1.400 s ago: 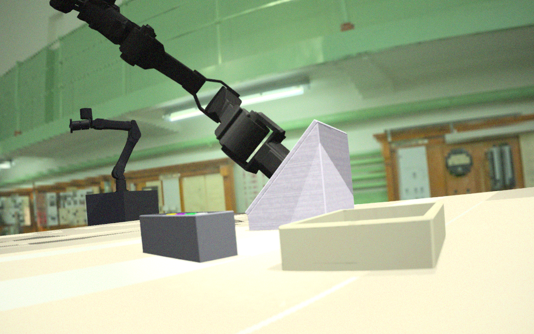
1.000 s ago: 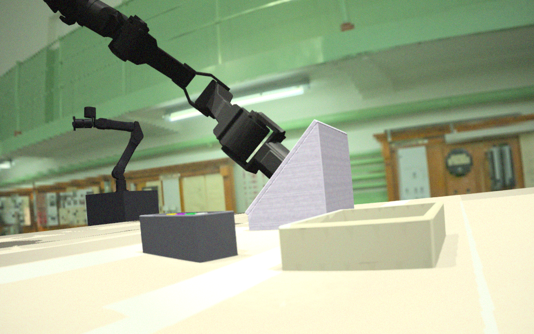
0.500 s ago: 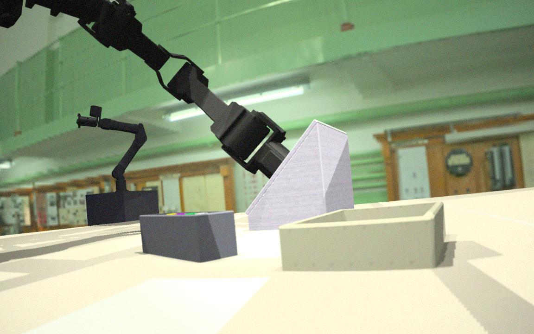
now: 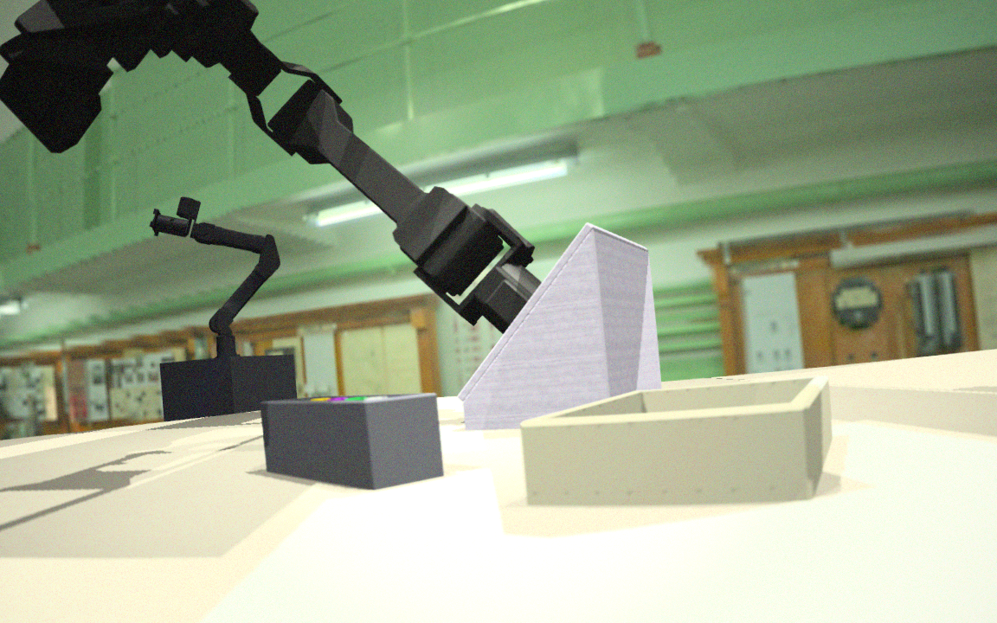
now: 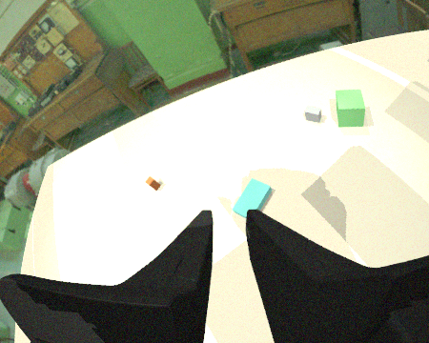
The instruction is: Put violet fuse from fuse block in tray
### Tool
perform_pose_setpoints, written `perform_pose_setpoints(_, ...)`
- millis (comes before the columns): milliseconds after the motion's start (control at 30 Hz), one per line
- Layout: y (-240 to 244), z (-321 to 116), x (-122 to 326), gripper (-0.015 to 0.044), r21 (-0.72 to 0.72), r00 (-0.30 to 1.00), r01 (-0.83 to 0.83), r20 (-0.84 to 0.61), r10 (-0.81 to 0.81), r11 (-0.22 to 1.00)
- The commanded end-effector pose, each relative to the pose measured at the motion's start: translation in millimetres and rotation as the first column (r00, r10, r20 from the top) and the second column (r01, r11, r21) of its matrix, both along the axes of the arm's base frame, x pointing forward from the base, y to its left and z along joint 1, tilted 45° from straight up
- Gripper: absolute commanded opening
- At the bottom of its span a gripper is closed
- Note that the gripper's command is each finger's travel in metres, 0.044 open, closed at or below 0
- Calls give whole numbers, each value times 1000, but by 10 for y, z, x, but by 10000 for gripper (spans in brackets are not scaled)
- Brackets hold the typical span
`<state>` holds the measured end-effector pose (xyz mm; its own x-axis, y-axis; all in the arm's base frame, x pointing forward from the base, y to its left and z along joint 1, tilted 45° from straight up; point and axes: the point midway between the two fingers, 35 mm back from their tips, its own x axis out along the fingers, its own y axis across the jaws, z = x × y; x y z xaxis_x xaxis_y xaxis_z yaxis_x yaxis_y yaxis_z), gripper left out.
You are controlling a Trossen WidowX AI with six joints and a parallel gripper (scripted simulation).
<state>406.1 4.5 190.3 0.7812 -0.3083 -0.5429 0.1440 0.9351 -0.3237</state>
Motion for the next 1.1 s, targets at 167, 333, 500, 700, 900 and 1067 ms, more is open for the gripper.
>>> perform_pose_setpoints(167, -145, -1210, -755, 71, -79, 788, 439, -445, -426, 895)
perform_pose_setpoints(333, -265, -1452, -1242, 71, -307, 581, 580, -494, -647, 755)
perform_pose_setpoints(500, -281, -1464, -1302, 71, -341, 555, 590, -487, -674, 732)
perform_pose_setpoints(700, -283, -1464, -1283, 71, -341, 555, 590, -487, -674, 732)
perform_pose_setpoints(900, -294, -1475, -1283, 71, -341, 555, 590, -487, -674, 732)
perform_pose_setpoints(1067, -326, -1509, -1284, 71, -341, 555, 590, -487, -674, 732)
